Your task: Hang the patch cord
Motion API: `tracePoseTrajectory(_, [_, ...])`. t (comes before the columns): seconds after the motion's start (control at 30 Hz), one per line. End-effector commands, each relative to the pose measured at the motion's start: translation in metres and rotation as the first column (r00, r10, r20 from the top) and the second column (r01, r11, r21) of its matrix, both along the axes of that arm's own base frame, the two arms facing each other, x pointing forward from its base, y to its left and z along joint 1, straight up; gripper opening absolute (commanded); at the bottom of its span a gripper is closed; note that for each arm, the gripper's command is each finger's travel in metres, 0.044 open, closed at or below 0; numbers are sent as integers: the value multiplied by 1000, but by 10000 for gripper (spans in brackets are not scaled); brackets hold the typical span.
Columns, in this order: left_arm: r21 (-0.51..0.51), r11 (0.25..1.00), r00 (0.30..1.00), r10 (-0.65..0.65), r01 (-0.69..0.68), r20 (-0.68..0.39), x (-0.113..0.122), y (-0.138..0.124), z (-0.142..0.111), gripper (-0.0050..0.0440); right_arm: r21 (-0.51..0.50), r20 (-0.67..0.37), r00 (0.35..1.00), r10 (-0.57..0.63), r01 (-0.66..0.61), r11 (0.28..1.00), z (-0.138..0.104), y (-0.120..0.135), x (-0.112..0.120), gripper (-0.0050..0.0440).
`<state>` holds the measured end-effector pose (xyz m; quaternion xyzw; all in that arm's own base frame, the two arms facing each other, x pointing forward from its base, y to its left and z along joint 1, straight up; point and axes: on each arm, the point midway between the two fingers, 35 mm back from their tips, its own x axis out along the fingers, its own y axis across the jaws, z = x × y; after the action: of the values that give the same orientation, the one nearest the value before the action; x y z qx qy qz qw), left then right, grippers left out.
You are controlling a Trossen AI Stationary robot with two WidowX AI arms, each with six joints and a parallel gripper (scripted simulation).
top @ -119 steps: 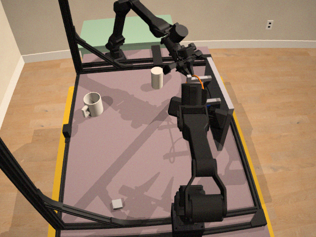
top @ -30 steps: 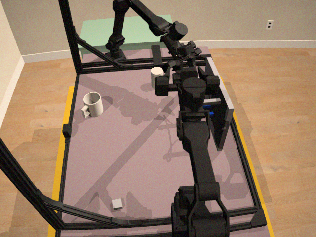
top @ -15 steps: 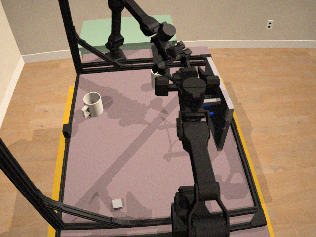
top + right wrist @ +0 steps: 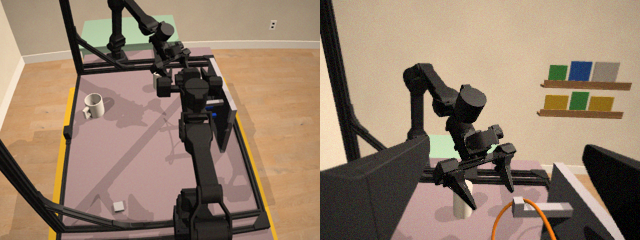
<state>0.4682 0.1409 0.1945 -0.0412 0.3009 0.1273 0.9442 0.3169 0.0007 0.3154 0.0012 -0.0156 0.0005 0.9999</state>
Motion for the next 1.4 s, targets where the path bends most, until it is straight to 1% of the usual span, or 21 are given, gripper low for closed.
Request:
tracePoseTrajectory(0.0, [17,1000,999,-3,2,52,-3,3,34,440,-2,19,1000,-1,1,1000,7,-1,-1,440])
tracePoseTrajectory(0.37, [17,1000,999,-2,1,50,-31,10,89,440,-2,19,1000,-1,1,1000,7,-1,-1,440])
tracePoseTrajectory(0.43, [17,1000,999,-2,1,50,-31,10,89,440,-2,19,1000,-1,1,1000,7,-1,-1,440])
tracePoseTrajectory(0.63, [20,1000,999,-4,3,49,-45,11,110,440,-2,19,1000,-1,1,1000,7,-1,-1,440])
tracePoseTrajectory(0.8, [19,1000,999,-3,2,48,-49,11,116,440,-2,19,1000,-1,1,1000,7,-1,-1,440])
tracePoseTrajectory(0.83, [15,1000,999,-3,3,38,-47,11,111,440,-2,19,1000,-1,1,1000,7,-1,-1,440])
tracePoseTrajectory(0.9, [16,1000,999,-4,3,38,-46,11,111,440,-2,19,1000,-1,1,1000,7,-1,-1,440])
tracePoseTrajectory(0.93, [11,1000,1000,-4,4,26,-47,10,106,440,-2,19,1000,-1,1,1000,7,-1,-1,440])
tracePoseTrajectory(1.0, [11,1000,1000,-4,4,26,-47,10,106,440,-2,19,1000,-1,1,1000,7,-1,-1,440])
tracePoseTrajectory(1.1, [15,1000,999,-10,10,38,-49,4,105,440,-2,19,1000,-1,1,1000,7,-1,-1,440])
tracePoseTrajectory(1.2, [28,999,997,-24,22,76,-53,-7,109,440,-2,19,1000,-1,1,1000,7,-1,-1,440])
tracePoseTrajectory(1.37, [68,995,978,-81,69,194,-67,-42,120,440,-2,19,1000,-1,1,1000,7,-1,-1,440])
